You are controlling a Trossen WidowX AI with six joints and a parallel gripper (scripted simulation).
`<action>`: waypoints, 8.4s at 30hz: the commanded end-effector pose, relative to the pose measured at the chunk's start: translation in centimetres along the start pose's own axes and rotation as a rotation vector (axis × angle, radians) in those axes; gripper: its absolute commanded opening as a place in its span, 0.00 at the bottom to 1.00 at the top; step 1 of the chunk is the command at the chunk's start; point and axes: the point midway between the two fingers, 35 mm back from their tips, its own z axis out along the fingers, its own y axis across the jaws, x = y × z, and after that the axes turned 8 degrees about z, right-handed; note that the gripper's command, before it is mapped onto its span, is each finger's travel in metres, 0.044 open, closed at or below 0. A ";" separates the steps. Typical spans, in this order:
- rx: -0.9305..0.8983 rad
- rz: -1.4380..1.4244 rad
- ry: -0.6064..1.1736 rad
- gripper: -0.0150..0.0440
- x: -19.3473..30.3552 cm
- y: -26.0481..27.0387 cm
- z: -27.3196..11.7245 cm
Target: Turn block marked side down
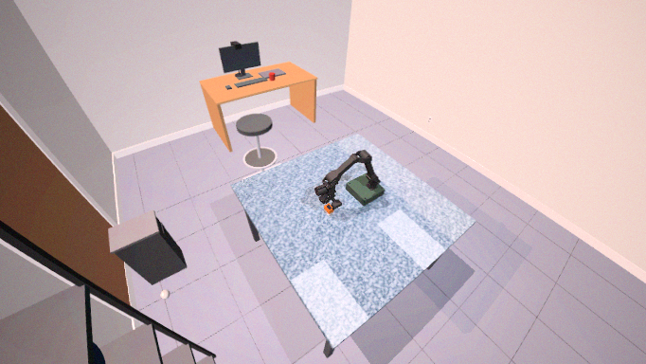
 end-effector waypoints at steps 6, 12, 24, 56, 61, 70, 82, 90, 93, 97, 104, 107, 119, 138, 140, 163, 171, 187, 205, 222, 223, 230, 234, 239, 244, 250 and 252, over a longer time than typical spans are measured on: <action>0.003 0.004 0.002 1.00 0.1 -0.1 1.5; 0.003 0.004 0.002 1.00 0.1 -0.1 2.5; 0.003 0.004 0.002 1.00 0.1 -0.1 4.2; 0.003 0.004 0.002 0.27 0.1 -0.1 1.7; 0.003 0.004 0.002 0.25 0.1 -0.1 1.2; -0.012 0.007 -0.097 0.25 -0.1 -0.1 1.7; -0.038 0.006 -0.279 0.25 -0.2 -0.2 2.3; -0.055 0.006 -0.401 0.25 0.1 -0.2 2.3; -0.060 0.006 -0.446 0.25 0.2 -0.2 2.2; -0.068 0.004 -0.507 0.25 0.5 -0.2 2.1; -0.073 0.003 -0.545 0.25 0.7 -0.2 2.0; -0.074 0.004 -0.554 0.25 0.6 -0.2 2.2; -0.097 0.009 -0.723 0.25 -0.7 -0.3 4.6; -0.135 0.008 -0.990 0.25 -0.1 -0.3 5.8; -0.138 0.006 -1.019 0.25 0.1 -0.3 5.7; -0.155 0.002 -1.136 0.25 1.1 -0.3 4.8; -0.155 0.002 -1.136 0.48 1.1 -0.3 4.8; -0.155 0.002 -1.136 1.00 1.1 -0.3 4.8; -0.155 0.002 -1.136 1.00 1.1 -0.3 4.8; -0.132 0.006 -0.991 1.00 -0.4 -0.4 4.6; -0.127 0.006 -0.958 1.00 -0.5 -0.4 4.4; -0.095 0.006 -0.722 1.00 0.3 -0.5 1.1; -0.081 0.000 -0.655 1.00 1.2 -0.5 -1.8; -0.076 0.002 -0.570 1.00 2.9 -0.5 -2.3; -0.076 0.002 -0.570 1.00 2.9 -0.5 -2.3; -0.076 0.002 -0.570 1.00 2.9 -0.5 -2.3; -0.076 0.002 -0.570 1.00 2.9 -0.5 -2.3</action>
